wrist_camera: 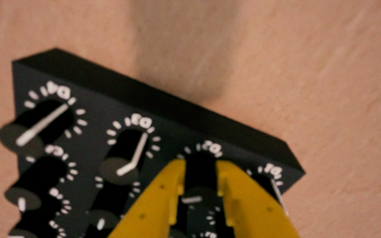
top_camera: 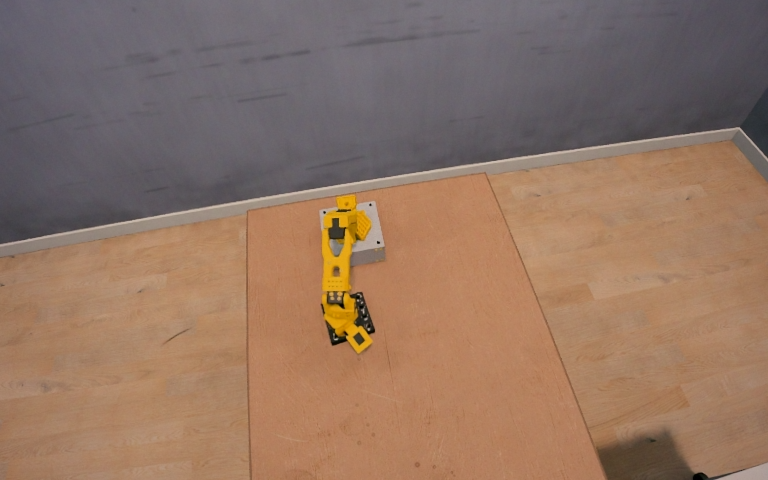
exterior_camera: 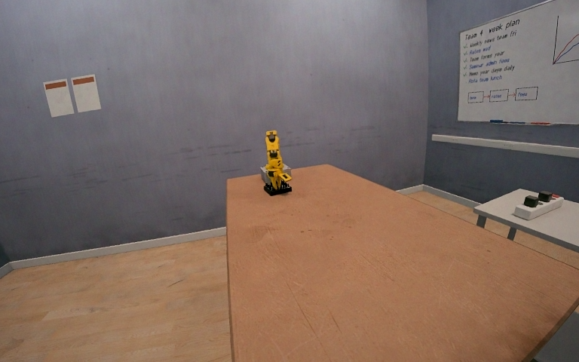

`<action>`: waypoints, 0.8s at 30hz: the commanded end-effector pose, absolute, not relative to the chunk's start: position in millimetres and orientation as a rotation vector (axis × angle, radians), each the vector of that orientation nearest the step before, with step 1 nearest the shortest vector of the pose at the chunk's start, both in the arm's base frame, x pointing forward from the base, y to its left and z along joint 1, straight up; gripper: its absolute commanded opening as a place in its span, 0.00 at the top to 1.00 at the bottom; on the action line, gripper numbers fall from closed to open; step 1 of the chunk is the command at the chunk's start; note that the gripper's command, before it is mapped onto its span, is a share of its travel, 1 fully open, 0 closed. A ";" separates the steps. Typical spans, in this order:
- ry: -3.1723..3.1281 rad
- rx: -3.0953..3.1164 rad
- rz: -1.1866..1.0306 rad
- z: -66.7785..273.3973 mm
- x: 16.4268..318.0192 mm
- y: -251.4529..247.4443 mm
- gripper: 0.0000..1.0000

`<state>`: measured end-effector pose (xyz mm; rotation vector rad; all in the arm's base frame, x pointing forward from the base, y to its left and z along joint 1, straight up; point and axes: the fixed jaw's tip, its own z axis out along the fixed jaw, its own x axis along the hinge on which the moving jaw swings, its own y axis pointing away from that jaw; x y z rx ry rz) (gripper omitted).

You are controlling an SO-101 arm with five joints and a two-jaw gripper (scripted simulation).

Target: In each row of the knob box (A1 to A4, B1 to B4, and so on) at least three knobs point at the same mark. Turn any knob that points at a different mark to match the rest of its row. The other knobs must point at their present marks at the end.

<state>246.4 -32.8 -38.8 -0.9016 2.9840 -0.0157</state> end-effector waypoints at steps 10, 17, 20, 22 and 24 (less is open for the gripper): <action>2.906 -1.193 0.000 -41.6 241.7 -33.5 0.99; 2.828 -1.369 0.000 -41.6 241.2 -34.0 0.99; 2.816 -1.393 0.000 -41.6 241.2 -34.1 0.99; 2.791 -1.442 0.000 -41.6 241.1 -34.3 0.99; 2.765 -1.491 0.000 -41.6 240.9 -34.4 0.99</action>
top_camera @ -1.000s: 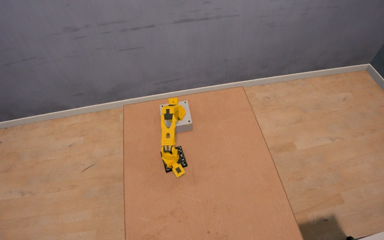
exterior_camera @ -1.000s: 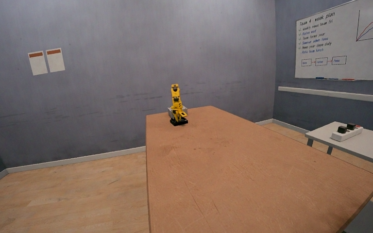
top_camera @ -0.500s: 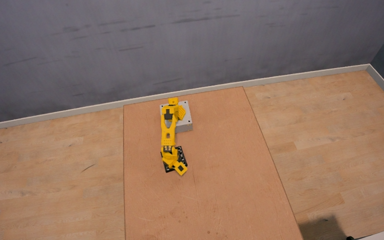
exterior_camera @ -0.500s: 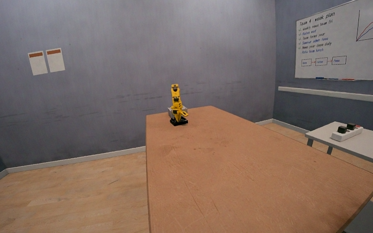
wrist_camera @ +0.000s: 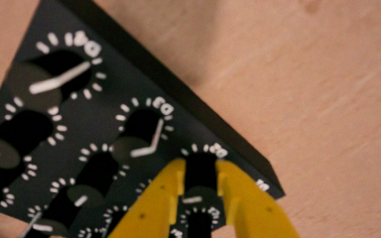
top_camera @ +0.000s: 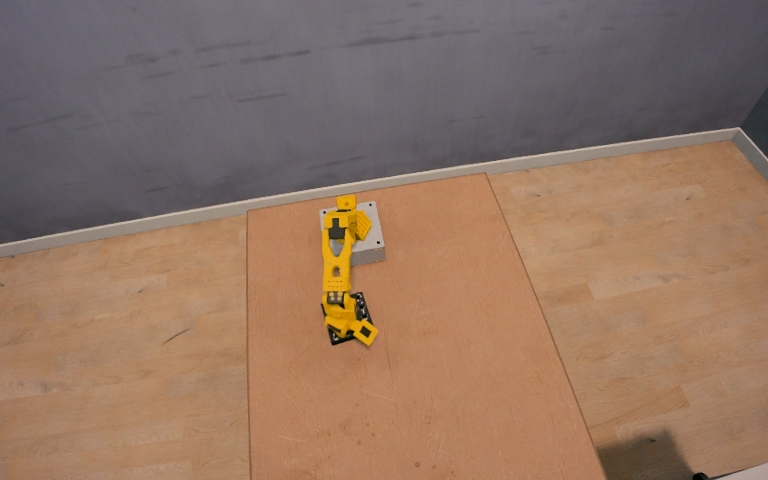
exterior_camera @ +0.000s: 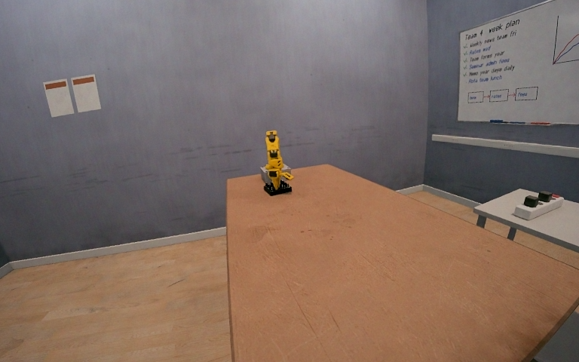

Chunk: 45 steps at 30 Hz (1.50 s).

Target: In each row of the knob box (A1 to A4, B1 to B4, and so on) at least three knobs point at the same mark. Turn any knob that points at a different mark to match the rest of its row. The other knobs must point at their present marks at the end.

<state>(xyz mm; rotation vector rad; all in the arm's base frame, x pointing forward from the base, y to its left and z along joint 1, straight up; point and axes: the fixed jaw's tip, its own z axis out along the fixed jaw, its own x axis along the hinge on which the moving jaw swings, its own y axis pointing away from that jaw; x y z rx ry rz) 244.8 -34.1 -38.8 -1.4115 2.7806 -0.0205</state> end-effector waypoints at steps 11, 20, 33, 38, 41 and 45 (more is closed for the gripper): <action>2.610 -1.749 0.000 -41.6 240.4 -35.4 0.99; 2.498 -1.905 0.000 -41.6 240.2 -36.1 0.99; 2.304 -2.135 0.000 -41.6 240.0 -37.1 0.99; 2.209 -2.234 0.000 -41.6 240.0 -37.6 0.99; 2.150 -2.291 0.000 -41.6 240.0 -37.9 0.99; 2.068 -2.365 0.000 -41.6 240.1 -38.3 0.99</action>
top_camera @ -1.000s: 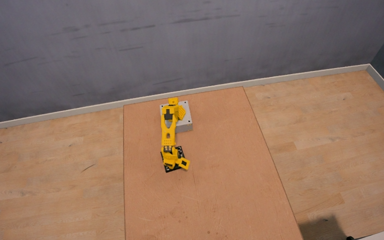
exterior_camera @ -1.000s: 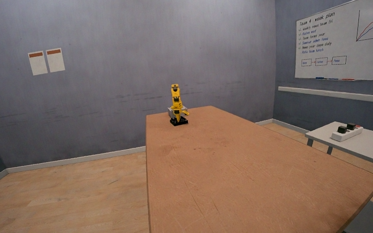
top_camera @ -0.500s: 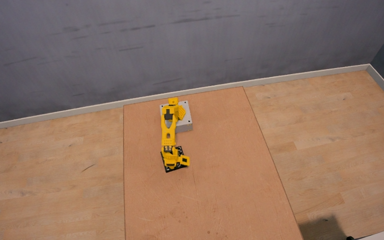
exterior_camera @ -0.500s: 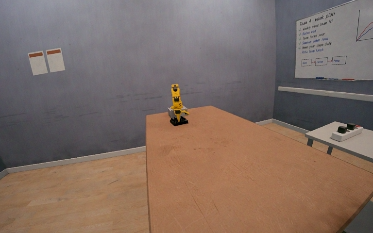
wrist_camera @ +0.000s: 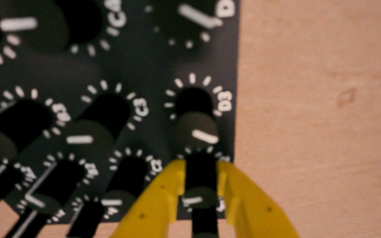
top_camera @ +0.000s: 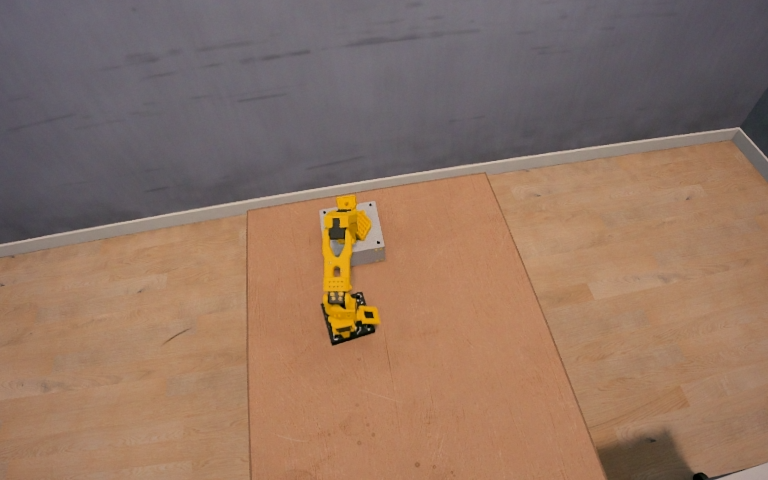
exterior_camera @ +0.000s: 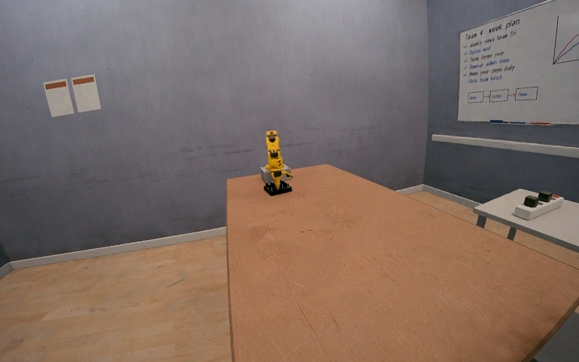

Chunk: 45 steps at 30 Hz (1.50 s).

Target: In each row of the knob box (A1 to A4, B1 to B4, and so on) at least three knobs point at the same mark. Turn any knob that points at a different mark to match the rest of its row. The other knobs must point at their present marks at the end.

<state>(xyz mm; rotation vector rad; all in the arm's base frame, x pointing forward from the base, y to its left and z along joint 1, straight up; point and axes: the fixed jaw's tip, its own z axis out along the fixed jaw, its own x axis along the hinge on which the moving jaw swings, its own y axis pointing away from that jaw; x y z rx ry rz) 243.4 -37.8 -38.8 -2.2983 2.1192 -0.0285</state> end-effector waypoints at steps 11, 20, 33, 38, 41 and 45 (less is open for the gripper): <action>1.876 -2.520 0.000 -41.6 240.2 -39.2 0.99; 1.719 -2.629 0.000 -41.6 240.5 -39.9 0.99; 1.410 -2.807 0.000 -41.6 241.1 -41.0 0.99; 1.336 -2.843 0.000 -41.6 241.3 -41.2 0.99; 1.262 -2.877 0.000 -41.6 241.5 -41.5 0.99; 1.160 -2.919 0.000 -41.6 241.8 -41.8 0.99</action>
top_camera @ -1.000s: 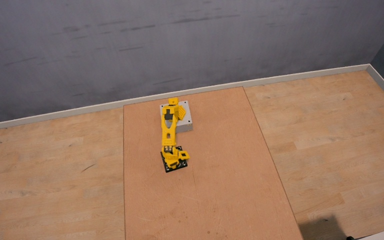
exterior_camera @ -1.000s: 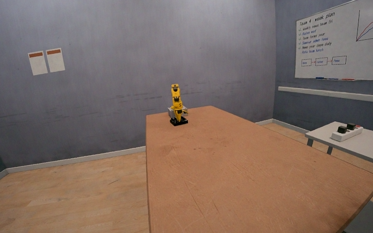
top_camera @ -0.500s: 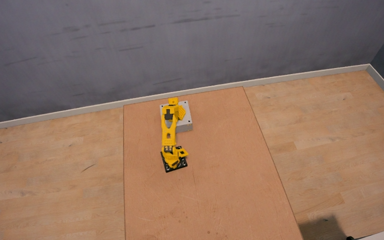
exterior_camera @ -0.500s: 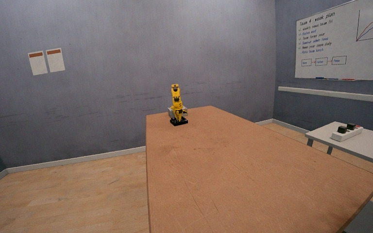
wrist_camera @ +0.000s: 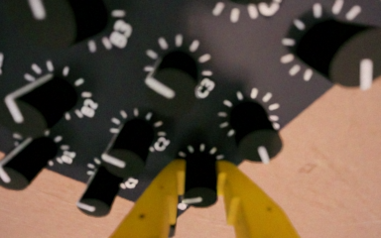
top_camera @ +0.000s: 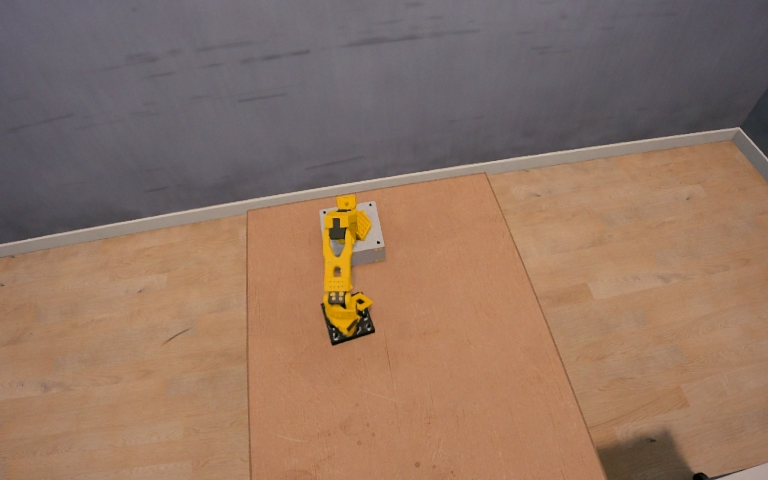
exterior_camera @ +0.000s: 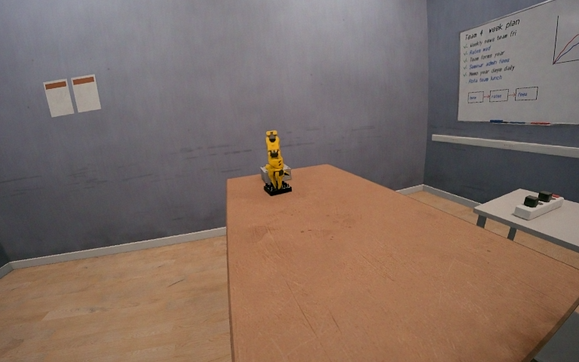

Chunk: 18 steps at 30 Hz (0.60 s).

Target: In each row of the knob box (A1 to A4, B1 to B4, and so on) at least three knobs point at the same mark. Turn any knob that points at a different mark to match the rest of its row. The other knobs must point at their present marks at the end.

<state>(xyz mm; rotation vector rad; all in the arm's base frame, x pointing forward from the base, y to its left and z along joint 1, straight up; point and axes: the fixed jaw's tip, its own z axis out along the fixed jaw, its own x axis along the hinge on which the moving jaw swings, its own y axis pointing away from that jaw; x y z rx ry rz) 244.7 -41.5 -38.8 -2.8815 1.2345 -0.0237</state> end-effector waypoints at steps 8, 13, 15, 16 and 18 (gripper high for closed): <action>1.006 -2.976 0.000 -41.6 242.3 -42.1 0.99; 0.875 -3.017 0.000 -41.6 242.7 -42.4 0.99; 0.822 -3.032 0.000 -41.6 242.8 -42.5 0.99; 0.796 -3.039 0.000 -41.6 242.9 -42.6 0.99; 0.743 -3.053 0.000 -41.6 243.1 -42.7 0.99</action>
